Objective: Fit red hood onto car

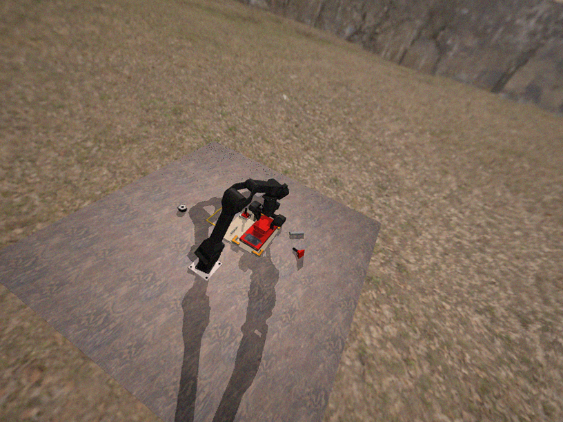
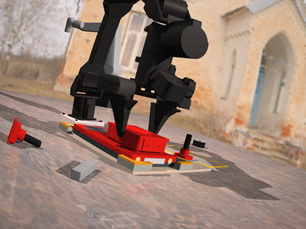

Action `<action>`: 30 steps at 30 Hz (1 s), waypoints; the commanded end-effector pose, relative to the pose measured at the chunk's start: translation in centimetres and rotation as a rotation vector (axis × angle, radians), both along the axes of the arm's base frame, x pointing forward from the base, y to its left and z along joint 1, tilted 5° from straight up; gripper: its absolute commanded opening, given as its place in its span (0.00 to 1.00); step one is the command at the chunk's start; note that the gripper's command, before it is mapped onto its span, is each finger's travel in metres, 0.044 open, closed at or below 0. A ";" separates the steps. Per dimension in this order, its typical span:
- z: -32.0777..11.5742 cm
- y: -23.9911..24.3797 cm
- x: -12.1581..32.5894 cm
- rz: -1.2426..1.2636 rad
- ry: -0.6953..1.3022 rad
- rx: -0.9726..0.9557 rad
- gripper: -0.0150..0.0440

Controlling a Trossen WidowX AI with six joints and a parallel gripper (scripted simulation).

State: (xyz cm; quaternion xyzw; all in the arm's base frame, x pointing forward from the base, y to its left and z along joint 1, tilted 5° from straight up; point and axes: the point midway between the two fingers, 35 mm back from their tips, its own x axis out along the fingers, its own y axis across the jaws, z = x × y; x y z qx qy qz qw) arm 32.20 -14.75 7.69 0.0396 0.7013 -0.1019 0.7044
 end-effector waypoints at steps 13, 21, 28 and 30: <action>5.1 0.4 0.2 0.000 0.000 -0.001 1.00; 7.1 0.6 0.0 0.000 0.000 -0.001 1.00; 7.1 0.6 0.0 0.000 0.000 -0.001 1.00; 7.1 0.6 0.0 0.000 0.000 -0.001 1.00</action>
